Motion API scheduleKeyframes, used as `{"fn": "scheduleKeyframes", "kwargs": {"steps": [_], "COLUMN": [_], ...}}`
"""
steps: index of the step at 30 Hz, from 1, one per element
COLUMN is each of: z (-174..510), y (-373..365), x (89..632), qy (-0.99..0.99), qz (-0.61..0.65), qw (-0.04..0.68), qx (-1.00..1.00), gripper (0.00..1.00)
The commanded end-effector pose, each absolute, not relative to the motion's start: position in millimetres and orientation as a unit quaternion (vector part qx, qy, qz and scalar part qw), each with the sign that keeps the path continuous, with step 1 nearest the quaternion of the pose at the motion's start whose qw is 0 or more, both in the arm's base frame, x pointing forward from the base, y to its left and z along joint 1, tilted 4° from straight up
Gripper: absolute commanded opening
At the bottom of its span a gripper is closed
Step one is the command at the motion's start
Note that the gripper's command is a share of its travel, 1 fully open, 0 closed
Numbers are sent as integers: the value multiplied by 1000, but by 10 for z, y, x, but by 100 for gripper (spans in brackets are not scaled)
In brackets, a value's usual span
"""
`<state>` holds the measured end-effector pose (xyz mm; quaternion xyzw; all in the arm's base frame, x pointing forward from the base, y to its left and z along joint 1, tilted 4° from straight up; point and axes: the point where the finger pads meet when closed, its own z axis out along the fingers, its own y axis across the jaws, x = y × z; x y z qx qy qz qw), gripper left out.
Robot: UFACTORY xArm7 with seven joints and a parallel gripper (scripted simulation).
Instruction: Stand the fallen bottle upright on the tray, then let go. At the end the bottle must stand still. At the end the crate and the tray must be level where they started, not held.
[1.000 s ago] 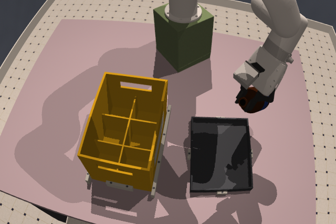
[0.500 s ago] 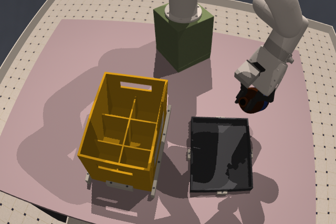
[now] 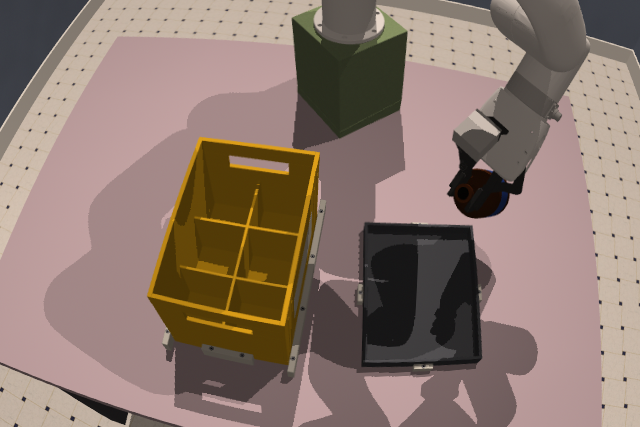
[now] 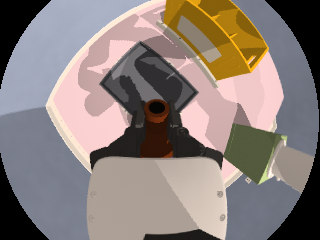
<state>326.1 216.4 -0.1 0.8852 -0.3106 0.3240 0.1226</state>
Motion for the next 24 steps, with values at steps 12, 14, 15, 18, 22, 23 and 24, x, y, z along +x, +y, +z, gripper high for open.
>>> {"fn": "scheduleKeyframes", "kwargs": {"steps": [12, 14, 15, 18, 22, 23, 24], "z": [17, 18, 18, 18, 18, 18, 18], "y": [2183, 2184, 2184, 2184, 2184, 2184, 2184], "x": [3267, 3267, 3267, 3267, 3267, 3267, 3267], "qy": [-307, -307, -307, -307, -307, -307, -307], "qz": [352, 353, 353, 353, 353, 353, 353], "qw": [128, 129, 129, 129, 129, 129, 129], "qx": [875, 875, 874, 874, 874, 874, 874], "gripper": [0, 0, 0, 0, 0, 0, 0]}}
